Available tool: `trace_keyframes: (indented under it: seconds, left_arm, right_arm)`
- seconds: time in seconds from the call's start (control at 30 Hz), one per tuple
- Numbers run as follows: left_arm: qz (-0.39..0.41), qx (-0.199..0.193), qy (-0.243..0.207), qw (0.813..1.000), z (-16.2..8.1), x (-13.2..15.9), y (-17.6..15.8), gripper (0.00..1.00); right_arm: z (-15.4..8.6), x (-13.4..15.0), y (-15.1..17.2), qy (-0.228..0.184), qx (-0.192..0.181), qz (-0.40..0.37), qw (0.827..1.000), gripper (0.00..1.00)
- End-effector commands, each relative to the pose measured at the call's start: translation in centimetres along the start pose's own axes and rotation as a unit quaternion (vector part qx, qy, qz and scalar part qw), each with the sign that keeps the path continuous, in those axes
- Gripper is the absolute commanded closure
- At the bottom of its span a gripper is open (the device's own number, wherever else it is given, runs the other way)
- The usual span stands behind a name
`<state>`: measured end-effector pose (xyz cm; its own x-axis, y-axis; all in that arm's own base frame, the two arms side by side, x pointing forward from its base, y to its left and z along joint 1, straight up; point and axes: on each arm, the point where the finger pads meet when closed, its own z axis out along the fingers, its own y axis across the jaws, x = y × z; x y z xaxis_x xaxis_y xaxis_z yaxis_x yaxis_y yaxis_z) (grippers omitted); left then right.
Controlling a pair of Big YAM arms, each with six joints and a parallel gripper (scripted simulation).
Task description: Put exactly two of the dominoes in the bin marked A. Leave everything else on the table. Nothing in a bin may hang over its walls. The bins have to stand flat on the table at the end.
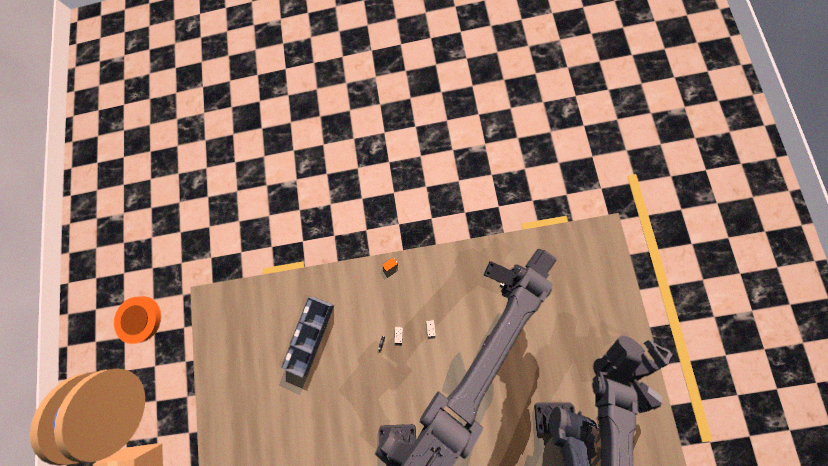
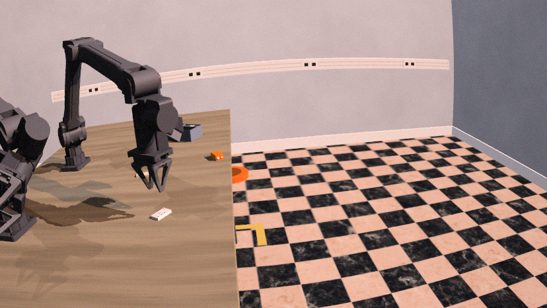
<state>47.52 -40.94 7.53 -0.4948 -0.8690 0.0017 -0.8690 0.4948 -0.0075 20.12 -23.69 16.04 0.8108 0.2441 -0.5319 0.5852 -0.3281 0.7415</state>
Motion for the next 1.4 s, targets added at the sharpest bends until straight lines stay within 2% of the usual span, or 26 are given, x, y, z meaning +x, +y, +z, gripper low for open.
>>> trace_keyframes:
  seconds: [0.0,0.07,0.63,0.67,0.7,0.73,1.07,1.37]
  left_arm:
    - [-0.003,0.007,0.001,1.000,0.1,-0.1,-1.3,0.61]
    - [-0.003,0.016,0.003,1.000,-0.7,0.0,-2.0,0.61]
    - [-0.003,0.012,0.002,1.000,-0.8,0.2,-2.0,0.61]
    - [-0.003,0.019,0.003,1.000,-0.4,0.3,-2.4,0.61]
    - [-0.003,0.003,0.000,1.000,1.6,0.0,-1.1,0.61]
    - [-0.003,-0.005,-0.001,1.000,2.5,-0.1,-0.5,0.61]
    - [-0.003,-0.005,-0.001,1.000,6.5,-0.1,0.0,0.61]
    - [-0.003,-0.005,-0.001,1.000,7.4,0.0,-0.1,0.61]
  right_arm:
    - [0.1,-0.2,0.3,-0.003,0.000,0.005,1.000,0.00]
    - [0.1,-0.2,0.3,-0.003,0.000,0.005,1.000,0.00]
    - [0.1,-0.2,0.3,-0.003,0.000,0.005,1.000,0.00]
    - [0.1,-0.2,0.3,-0.003,0.000,0.005,1.000,0.00]
    - [0.1,-0.2,0.3,-0.003,0.000,0.005,1.000,0.00]
    - [0.1,-0.2,0.3,-0.003,0.000,0.005,1.000,0.00]
    - [0.1,-0.2,0.3,-0.003,0.000,0.005,1.000,0.00]
    - [0.1,-0.2,0.3,-0.003,0.000,0.005,1.000,0.00]
